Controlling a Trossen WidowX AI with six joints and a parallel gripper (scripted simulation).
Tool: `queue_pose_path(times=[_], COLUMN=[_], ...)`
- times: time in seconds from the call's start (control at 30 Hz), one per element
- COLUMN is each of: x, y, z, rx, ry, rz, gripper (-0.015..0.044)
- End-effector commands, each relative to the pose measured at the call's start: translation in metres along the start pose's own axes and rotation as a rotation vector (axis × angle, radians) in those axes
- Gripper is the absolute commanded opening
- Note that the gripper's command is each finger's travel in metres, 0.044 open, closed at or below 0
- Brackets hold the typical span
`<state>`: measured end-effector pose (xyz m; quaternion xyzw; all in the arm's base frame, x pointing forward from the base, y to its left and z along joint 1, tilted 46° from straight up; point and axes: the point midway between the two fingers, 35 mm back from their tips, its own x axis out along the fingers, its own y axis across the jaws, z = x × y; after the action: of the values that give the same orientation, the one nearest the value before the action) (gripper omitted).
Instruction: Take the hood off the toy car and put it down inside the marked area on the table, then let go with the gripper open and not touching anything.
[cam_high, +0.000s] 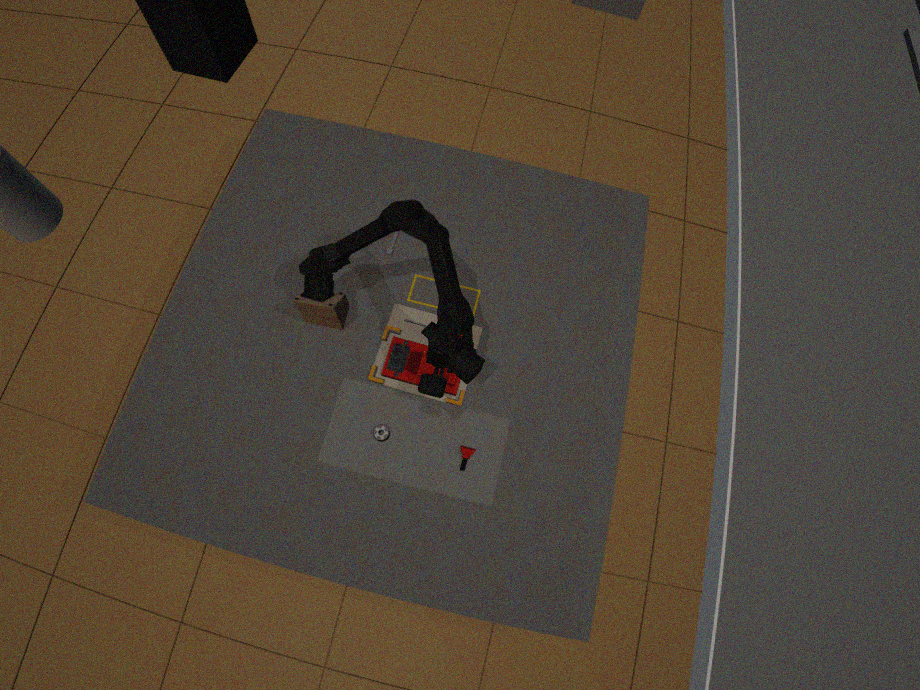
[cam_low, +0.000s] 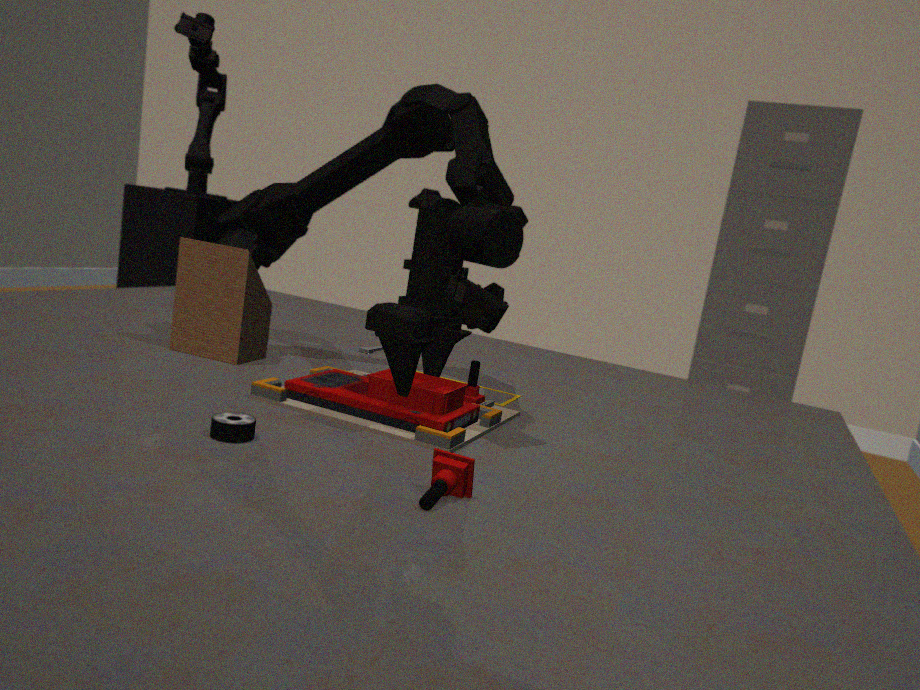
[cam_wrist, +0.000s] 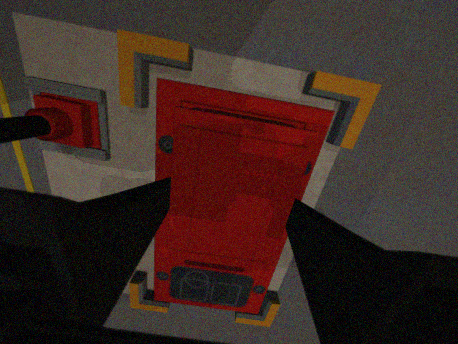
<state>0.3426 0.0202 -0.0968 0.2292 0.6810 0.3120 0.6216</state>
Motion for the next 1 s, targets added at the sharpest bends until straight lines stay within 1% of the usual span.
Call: queue_pose_path(times=[0.0, 0.1, 0.43, 0.47, 0.97], x=[0.0, 0.0, -0.005, -0.006, -0.015], y=[0.0, 0.0, 0.0, 0.0, 0.0], z=[0.0, 0.0, 0.0, 0.0, 0.0], rx=[-0.001, -0.001, -0.001, -0.001, 0.0], ry=[0.0, 0.0, 0.0, 0.0, 0.0], rz=[-0.001, -0.001, -0.001, -0.001, -0.001], gripper=[0.0295, 0.0275, 0.0012, 0.0, 0.0])
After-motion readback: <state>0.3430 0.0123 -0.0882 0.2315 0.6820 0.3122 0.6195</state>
